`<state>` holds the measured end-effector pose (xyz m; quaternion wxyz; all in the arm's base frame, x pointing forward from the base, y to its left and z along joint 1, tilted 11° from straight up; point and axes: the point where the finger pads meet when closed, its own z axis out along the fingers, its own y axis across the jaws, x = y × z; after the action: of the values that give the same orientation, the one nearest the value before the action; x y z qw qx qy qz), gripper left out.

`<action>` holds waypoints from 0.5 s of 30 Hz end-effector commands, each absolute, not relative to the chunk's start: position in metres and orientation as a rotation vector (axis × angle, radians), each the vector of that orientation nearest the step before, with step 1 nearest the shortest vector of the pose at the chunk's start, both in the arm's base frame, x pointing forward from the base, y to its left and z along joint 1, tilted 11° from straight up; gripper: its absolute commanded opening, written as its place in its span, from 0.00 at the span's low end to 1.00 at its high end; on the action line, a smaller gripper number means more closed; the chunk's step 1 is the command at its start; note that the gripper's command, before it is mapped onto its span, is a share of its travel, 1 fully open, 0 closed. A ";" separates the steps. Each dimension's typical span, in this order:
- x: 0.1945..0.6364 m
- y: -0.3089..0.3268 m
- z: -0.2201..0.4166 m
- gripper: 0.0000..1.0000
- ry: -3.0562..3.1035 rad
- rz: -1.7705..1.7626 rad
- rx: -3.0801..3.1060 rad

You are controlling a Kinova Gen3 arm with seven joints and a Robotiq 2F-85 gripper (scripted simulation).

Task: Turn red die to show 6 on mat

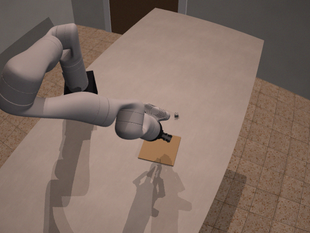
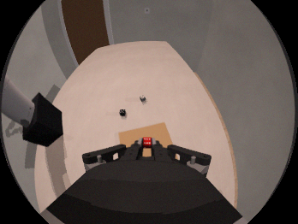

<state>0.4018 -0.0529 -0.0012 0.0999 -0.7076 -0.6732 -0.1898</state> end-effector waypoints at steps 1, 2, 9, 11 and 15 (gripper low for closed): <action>0.401 -0.055 -0.004 0.11 -1.956 -0.586 -2.083; 0.401 -0.055 -0.005 0.11 -1.949 -0.597 -2.074; 0.401 -0.056 -0.004 0.11 -1.896 -0.689 -2.004; 0.402 -0.056 -0.004 0.11 -1.883 -0.714 -1.987; 0.402 -0.057 -0.003 0.11 -1.872 -0.736 -1.973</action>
<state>0.4032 -0.0537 0.0003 0.1555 -0.6866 -0.6638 -0.2526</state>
